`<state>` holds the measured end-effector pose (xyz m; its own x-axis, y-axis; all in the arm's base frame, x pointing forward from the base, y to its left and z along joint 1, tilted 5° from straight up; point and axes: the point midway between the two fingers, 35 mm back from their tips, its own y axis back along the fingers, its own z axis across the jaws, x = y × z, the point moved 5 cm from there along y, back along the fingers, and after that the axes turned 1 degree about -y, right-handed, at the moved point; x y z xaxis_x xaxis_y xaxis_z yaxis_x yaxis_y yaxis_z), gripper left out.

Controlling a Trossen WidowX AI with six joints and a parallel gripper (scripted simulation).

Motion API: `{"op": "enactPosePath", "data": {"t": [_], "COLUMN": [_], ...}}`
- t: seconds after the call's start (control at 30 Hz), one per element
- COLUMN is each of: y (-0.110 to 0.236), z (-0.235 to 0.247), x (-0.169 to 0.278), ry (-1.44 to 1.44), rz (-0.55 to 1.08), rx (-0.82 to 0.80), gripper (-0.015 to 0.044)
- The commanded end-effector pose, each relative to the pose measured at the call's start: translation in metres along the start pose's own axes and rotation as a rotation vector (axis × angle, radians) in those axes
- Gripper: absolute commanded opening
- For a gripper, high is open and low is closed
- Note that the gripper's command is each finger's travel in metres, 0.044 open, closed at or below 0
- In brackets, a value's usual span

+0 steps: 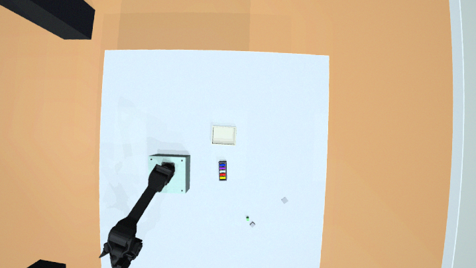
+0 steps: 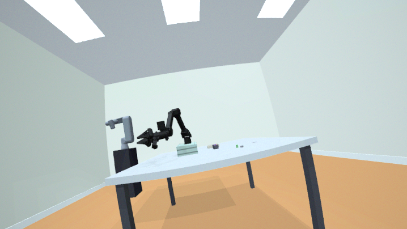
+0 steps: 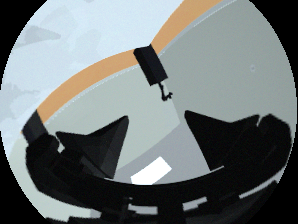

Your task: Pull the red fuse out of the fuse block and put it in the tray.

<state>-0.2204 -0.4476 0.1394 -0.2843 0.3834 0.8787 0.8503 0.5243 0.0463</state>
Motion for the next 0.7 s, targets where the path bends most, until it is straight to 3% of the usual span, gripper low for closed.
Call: {"op": "enactPosePath", "data": {"t": [0.0, 0.4, 0.67], "y": [0.002, 0.125, 0.228], "z": [-0.002, -0.091, -0.120], "x": [-0.001, -0.071, -0.104], "ry": [-0.004, -0.252, -0.386], "rz": [-0.006, -0.424, -0.733], "rx": [0.004, 0.197, 0.228], "gripper": [0.0374, 0.0061, 0.0061]}}
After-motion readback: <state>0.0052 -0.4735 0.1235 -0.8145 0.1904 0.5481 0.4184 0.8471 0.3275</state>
